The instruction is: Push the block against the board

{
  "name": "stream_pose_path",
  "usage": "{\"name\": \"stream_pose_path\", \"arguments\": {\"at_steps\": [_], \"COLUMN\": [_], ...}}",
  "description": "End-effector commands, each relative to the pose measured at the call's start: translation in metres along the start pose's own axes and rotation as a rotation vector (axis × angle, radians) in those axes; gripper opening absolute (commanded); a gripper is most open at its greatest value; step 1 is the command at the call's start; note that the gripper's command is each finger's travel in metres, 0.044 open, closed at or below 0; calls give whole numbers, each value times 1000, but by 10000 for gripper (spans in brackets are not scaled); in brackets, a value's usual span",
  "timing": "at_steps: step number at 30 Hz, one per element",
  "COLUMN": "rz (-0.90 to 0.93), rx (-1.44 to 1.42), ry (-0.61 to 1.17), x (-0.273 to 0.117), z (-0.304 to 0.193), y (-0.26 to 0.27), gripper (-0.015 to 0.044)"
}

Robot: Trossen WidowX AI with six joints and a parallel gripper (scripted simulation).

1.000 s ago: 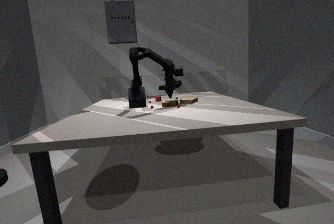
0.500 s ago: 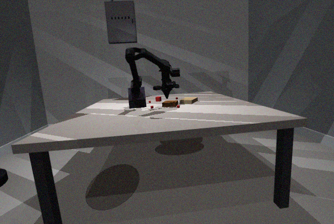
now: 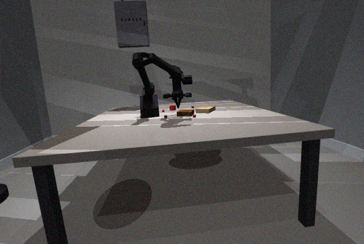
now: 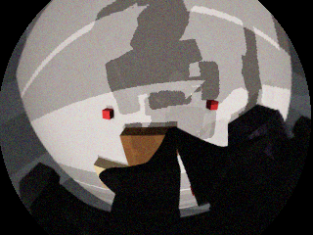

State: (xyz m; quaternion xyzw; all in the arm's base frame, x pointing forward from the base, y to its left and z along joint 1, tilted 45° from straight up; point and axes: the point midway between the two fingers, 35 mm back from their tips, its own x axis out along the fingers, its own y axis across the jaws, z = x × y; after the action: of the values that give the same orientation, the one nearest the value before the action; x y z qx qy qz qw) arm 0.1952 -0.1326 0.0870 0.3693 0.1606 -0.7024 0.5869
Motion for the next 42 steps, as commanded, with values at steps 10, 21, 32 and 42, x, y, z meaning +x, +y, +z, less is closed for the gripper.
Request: {"name": "stream_pose_path", "arguments": {"at_steps": [10,21,32,42], "rz": [1,4,2,1], "rx": [150,148,149,149], "ry": [1,-4,2,4], "x": [22,56,56,56], "z": [0,0,-17,-33], "y": [-6,-7,-2,2], "gripper": [0,0,0,0]}}
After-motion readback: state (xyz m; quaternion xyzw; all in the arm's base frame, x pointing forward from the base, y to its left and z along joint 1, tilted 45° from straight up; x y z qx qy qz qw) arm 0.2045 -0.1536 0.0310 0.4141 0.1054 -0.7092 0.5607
